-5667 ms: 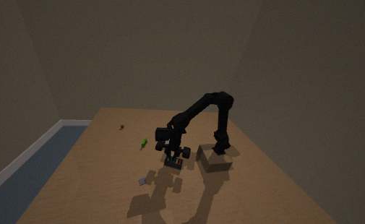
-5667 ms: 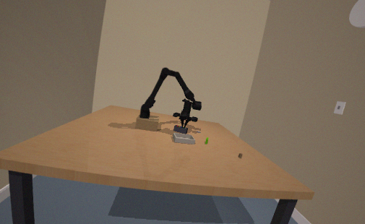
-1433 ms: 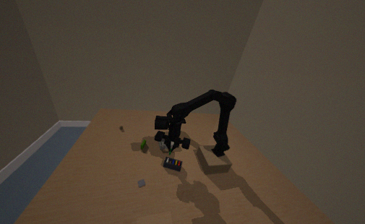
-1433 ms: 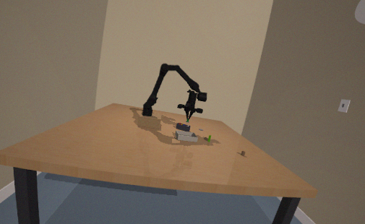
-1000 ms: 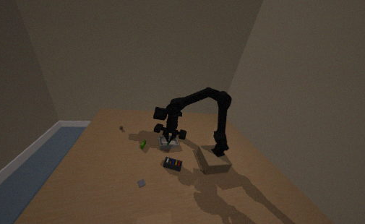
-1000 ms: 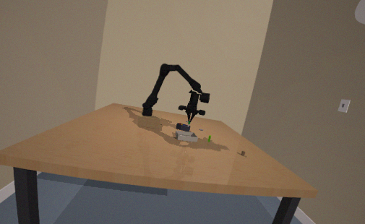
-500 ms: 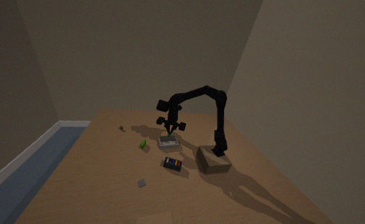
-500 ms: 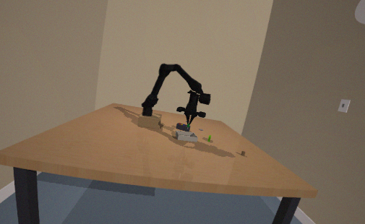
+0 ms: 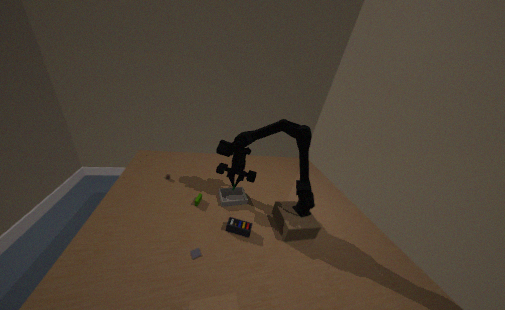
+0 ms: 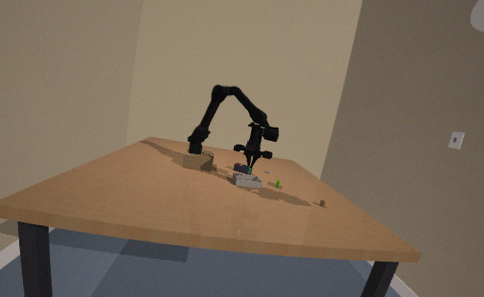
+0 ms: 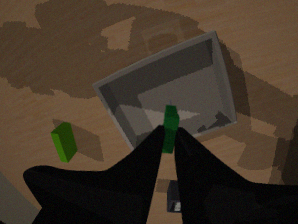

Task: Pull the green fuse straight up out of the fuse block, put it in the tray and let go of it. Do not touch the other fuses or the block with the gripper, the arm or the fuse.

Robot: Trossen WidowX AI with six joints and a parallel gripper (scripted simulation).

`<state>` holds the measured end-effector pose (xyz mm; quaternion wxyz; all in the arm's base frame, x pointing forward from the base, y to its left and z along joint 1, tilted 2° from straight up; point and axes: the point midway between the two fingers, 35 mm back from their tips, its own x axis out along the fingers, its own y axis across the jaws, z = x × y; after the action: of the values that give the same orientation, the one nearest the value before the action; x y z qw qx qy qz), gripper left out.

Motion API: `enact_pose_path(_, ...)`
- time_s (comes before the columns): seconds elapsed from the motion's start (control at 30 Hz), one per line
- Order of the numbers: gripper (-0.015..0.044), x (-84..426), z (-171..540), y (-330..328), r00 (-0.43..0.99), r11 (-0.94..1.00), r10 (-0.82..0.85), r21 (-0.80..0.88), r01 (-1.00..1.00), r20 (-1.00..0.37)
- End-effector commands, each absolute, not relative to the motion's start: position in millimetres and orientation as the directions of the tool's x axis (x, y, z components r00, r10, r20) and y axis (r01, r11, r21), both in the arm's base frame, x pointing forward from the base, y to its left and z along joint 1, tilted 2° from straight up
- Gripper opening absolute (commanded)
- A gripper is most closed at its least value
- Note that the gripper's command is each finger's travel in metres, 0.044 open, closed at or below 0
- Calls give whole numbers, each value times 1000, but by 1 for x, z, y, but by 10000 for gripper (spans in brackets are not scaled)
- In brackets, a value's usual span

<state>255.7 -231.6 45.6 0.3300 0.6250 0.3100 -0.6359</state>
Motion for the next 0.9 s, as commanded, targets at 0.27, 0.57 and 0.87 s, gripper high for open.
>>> enact_pose_path(0.27,0,254,25,-232,-5,-586,-35,17,810,-999)
enact_pose_path(0.57,105,255,24,-232,-2,-590,-31,17,807,-1000)
enact_pose_path(0.87,330,255,26,-232,-2,-590,-32,17,807,-999)
